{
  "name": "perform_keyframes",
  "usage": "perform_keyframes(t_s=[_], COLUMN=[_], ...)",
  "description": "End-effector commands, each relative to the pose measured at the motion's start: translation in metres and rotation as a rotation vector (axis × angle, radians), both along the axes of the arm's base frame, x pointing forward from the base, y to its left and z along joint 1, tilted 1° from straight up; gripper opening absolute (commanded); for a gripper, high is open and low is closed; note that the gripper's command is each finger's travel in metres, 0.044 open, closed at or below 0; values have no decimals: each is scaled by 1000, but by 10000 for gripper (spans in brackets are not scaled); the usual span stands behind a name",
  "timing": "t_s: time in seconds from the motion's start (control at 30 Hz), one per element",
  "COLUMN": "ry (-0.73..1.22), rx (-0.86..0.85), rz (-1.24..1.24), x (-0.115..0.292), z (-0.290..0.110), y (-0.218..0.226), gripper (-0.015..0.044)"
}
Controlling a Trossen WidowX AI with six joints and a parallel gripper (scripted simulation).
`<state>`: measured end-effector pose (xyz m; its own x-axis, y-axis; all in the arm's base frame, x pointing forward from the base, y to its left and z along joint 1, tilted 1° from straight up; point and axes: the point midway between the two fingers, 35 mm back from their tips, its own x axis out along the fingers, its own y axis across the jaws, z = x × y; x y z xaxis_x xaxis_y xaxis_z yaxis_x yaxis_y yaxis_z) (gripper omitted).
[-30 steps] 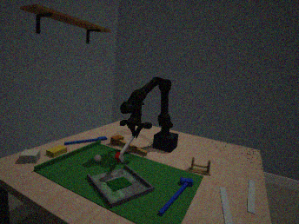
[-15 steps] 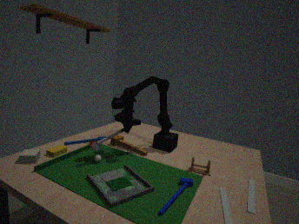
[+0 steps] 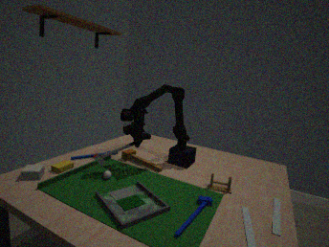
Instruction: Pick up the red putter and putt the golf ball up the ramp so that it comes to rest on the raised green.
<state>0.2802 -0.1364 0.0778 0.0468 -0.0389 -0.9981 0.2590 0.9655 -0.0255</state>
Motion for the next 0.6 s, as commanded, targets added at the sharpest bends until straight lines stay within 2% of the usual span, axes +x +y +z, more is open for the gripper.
perform_keyframes(t_s=[0.0, 0.57], ry=[8, 8], rx=[1, 1], rz=[-7, -7], x=[-1, -1], z=[-21, -42], y=[-1, -1], gripper=[0, 0])
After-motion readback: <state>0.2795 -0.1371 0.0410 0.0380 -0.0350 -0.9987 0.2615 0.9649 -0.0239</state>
